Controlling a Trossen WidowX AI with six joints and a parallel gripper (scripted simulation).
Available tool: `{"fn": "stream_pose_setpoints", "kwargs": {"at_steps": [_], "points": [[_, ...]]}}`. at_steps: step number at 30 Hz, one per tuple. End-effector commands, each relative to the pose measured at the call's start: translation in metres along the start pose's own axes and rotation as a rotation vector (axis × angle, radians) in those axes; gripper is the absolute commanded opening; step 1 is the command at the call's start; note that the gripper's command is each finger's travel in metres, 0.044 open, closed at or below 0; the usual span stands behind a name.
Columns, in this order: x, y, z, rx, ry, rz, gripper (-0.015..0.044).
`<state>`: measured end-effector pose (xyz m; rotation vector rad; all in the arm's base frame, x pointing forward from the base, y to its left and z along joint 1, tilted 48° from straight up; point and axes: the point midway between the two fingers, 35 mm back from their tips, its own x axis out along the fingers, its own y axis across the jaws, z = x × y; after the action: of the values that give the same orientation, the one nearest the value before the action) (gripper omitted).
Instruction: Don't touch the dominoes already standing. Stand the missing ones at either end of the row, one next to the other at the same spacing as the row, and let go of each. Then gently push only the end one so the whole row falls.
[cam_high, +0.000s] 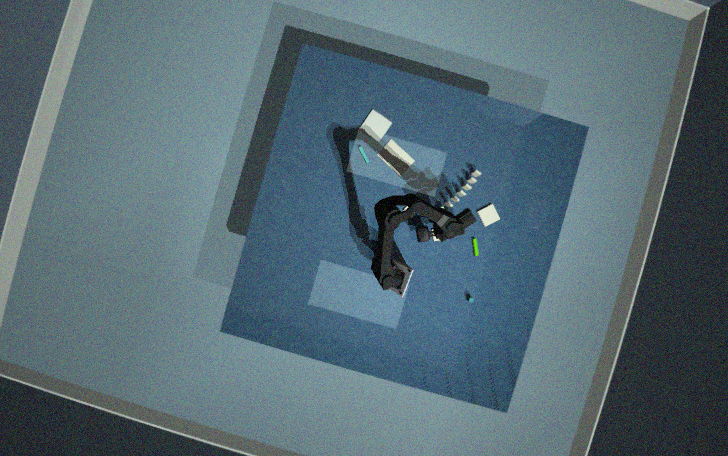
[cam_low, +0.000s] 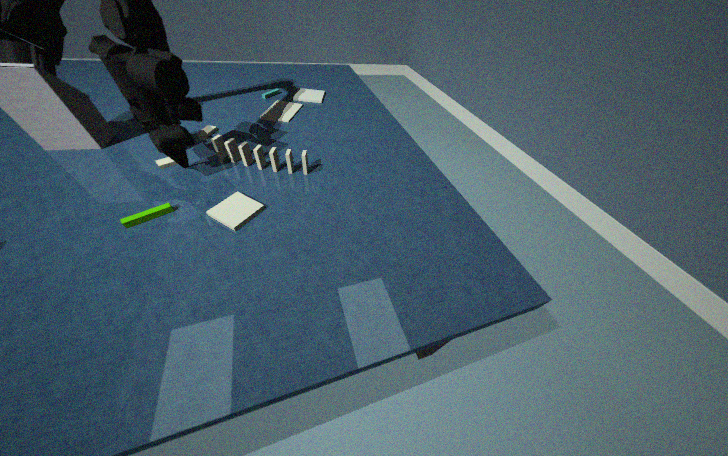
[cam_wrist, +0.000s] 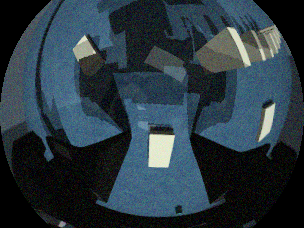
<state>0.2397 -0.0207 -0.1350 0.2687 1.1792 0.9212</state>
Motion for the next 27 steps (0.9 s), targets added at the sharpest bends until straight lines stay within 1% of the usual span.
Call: {"fn": "stream_pose_setpoints", "kwargs": {"at_steps": [1,6,7,16,18,22,27], "points": [[0.001,0.000,0.000,0.005,-0.002,0.002,0.0256],[0.001,0.000,0.000,0.005,-0.002,0.002,0.0125],[0.001,0.000,0.000,0.005,-0.002,0.002,0.0107],[0.001,0.000,0.000,0.005,-0.002,0.002,0.0107],[-0.007,0.000,0.000,0.005,-0.002,0.001,0.0107],[-0.055,-0.001,-0.003,0.005,-0.001,-0.001,0.0107],[-0.125,-0.002,-0.006,0.006,0.001,-0.003,0.0107]]}}
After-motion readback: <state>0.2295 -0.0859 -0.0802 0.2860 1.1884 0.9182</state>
